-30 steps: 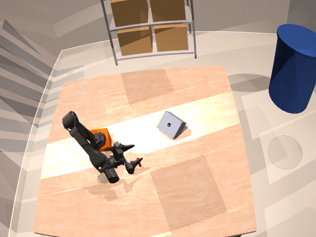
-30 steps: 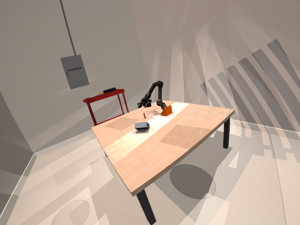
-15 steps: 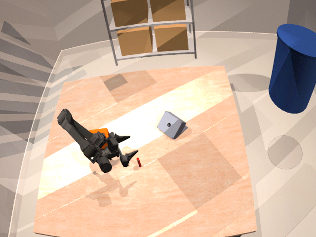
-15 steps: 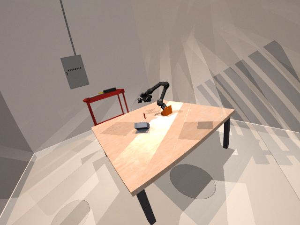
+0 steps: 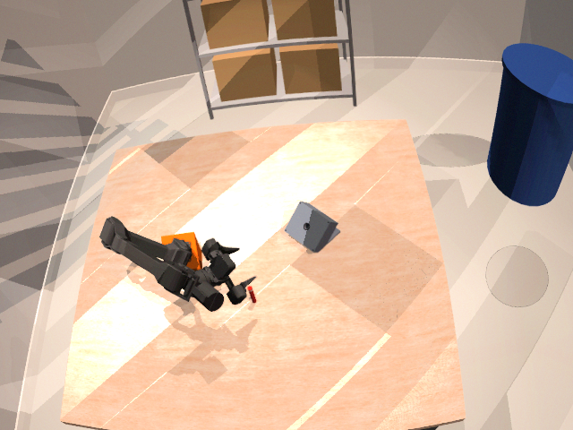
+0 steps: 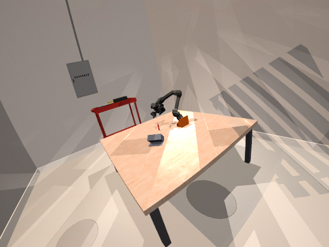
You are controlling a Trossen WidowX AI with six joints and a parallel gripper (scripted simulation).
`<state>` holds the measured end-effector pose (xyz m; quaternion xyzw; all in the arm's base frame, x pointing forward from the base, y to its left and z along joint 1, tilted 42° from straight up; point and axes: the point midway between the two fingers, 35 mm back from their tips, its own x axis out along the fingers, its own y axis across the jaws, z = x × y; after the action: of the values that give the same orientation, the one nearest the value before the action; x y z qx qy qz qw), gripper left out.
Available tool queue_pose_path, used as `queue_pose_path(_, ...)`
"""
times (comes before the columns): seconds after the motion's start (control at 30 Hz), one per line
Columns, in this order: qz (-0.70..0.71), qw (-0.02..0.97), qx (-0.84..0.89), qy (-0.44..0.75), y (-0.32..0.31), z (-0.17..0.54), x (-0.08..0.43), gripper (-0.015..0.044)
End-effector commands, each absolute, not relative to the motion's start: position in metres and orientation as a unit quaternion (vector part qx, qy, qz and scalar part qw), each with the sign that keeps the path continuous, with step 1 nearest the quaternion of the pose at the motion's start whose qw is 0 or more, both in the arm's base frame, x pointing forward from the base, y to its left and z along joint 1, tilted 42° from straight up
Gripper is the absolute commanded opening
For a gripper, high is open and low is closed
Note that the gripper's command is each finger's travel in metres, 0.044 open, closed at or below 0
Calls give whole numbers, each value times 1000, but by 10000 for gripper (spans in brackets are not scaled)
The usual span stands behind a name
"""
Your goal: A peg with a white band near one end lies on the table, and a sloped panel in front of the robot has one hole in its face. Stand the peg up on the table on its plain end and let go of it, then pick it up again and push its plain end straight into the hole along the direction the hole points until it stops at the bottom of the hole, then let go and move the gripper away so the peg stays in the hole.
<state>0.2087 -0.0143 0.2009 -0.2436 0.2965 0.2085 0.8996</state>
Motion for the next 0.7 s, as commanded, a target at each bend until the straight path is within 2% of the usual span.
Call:
queue_pose_path(0.0,196,884,-224,361,-17,190,210,440)
queue_pose_path(0.67,74,745,-246,616,-34,158,205,440)
